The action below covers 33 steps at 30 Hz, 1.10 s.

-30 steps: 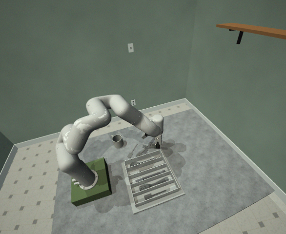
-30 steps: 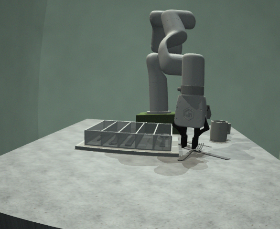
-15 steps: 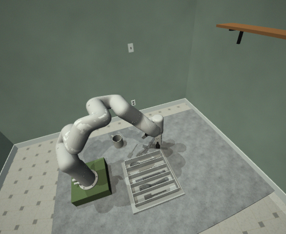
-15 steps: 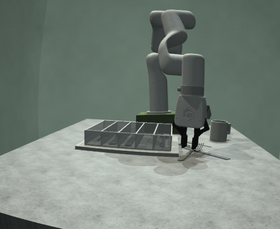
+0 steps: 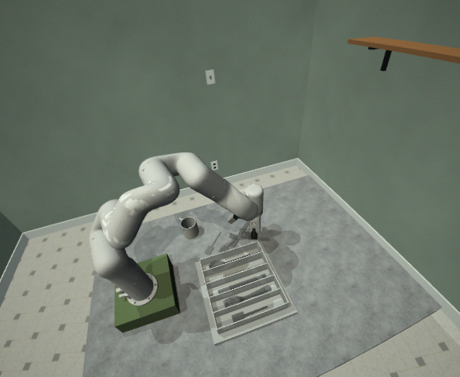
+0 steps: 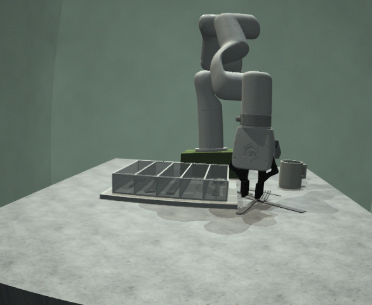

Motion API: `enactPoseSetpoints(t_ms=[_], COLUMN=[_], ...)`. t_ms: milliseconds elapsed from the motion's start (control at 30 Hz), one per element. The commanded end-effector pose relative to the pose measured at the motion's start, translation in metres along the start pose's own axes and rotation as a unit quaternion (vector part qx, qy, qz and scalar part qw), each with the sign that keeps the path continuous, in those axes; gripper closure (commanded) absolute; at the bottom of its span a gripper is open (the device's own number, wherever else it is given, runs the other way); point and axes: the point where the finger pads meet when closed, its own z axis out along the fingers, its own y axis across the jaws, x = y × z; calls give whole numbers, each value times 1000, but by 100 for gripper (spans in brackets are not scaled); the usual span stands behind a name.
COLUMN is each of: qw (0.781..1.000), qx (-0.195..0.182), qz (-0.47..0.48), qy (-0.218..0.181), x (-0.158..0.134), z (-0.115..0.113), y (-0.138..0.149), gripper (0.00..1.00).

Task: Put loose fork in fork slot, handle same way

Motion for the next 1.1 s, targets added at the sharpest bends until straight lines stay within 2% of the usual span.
enactPoseSetpoints(t_ms=[0, 533, 1067], qw=[1000, 1000, 1000], qx=[-2, -2, -2], qz=[0, 0, 0], qy=[-2, -2, -2], x=[-2, -2, -2], z=[-2, -1, 12], y=[1, 1, 1], gripper=[69, 69, 69])
